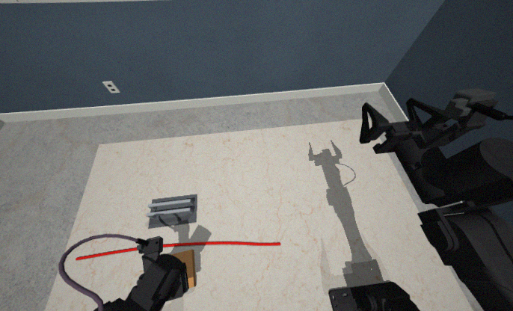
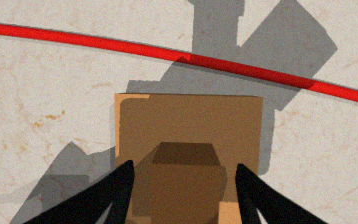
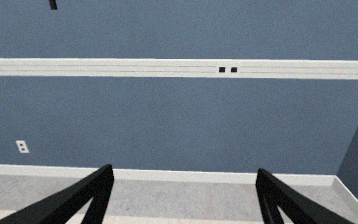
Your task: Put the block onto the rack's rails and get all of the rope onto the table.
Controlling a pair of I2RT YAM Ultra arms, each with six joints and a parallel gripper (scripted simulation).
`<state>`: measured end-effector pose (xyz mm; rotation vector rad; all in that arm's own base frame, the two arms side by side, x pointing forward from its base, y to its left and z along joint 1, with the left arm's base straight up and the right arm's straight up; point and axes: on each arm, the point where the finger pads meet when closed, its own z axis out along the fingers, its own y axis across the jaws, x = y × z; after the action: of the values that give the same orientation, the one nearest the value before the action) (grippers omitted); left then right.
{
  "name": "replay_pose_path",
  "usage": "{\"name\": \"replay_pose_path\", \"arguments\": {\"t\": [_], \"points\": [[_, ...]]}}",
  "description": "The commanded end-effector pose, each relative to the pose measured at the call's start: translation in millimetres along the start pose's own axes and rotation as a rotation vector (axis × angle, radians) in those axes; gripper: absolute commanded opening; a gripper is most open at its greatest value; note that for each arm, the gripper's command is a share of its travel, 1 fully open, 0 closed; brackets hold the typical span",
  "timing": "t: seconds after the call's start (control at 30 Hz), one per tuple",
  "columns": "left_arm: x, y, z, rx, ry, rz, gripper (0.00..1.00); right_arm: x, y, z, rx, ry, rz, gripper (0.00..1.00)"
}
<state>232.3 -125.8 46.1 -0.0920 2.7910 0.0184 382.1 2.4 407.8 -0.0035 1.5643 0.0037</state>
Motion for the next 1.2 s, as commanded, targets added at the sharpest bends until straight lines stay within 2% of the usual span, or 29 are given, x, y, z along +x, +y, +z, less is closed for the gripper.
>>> {"name": "replay_pose_path", "arguments": {"t": [0.0, 0.1, 0.5, 0.7, 1.17], "points": [[-13.9, -9.7, -5.3, 0.028, -0.056, 0.003, 0.0, -38.8, -8.0, -10.6, 0.026, -0.084, -0.009, 1.0], [-19.9, -12.4, -13.4, 0.051, -0.084, -0.005, 0.0, -38.8, -8.0, -10.6, 0.026, -0.084, -0.009, 1.0], [-23.3, -14.3, -16.4, 0.059, -0.093, -0.01, 0.0, -38.8, -8.0, -10.6, 0.026, -0.084, -0.009, 1.0], [-16.3, -6.0, -23.5, 0.025, -0.052, -0.002, 0.0, -38.8, -8.0, -10.6, 0.026, -0.084, -0.009, 1.0], [-25.6, -7.0, -43.5, 0.033, -0.063, -0.016, 0.0, -38.8, -8.0, -10.6, 0.026, -0.084, -0.009, 1.0]]}}
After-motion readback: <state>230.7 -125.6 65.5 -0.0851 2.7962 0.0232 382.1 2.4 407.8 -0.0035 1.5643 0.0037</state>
